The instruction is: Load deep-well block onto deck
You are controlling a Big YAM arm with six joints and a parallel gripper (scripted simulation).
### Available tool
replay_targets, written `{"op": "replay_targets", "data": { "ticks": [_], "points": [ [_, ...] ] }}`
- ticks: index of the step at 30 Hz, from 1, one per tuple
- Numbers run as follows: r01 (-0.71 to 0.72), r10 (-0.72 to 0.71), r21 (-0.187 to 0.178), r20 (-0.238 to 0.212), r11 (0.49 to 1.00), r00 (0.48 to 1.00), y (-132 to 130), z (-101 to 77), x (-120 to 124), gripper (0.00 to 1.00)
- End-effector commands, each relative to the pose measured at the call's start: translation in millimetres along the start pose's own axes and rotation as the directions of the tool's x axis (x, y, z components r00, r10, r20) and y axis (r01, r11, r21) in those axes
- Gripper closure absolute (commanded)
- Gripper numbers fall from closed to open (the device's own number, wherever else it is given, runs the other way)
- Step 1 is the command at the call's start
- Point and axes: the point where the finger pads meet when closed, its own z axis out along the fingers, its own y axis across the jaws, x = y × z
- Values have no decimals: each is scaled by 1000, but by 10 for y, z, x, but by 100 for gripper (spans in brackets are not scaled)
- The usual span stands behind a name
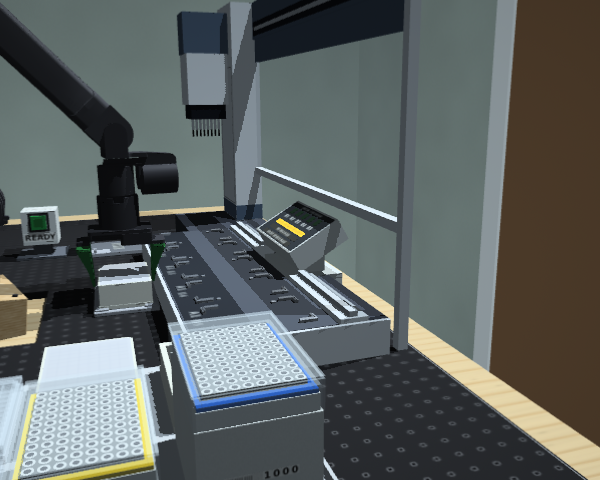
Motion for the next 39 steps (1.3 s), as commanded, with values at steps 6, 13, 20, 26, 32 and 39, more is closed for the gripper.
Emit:
{"op": "replay_targets", "data": {
  "ticks": [6,13,20,26,32,39],
  "points": [
    [1,-1,33,4,999,1000,-139,-75,-22,0],
    [1,-1,33,4,999,1000,-139,-75,-22,0],
    [1,-1,33,4,999,1000,-139,-75,-22,0],
    [1,-1,33,4,999,1000,-139,-75,-22,0],
    [1,-1,33,4,999,1000,-139,-75,-22,0],
    [0,0,57,6,998,1000,-242,-224,-54,0]
  ]
}}
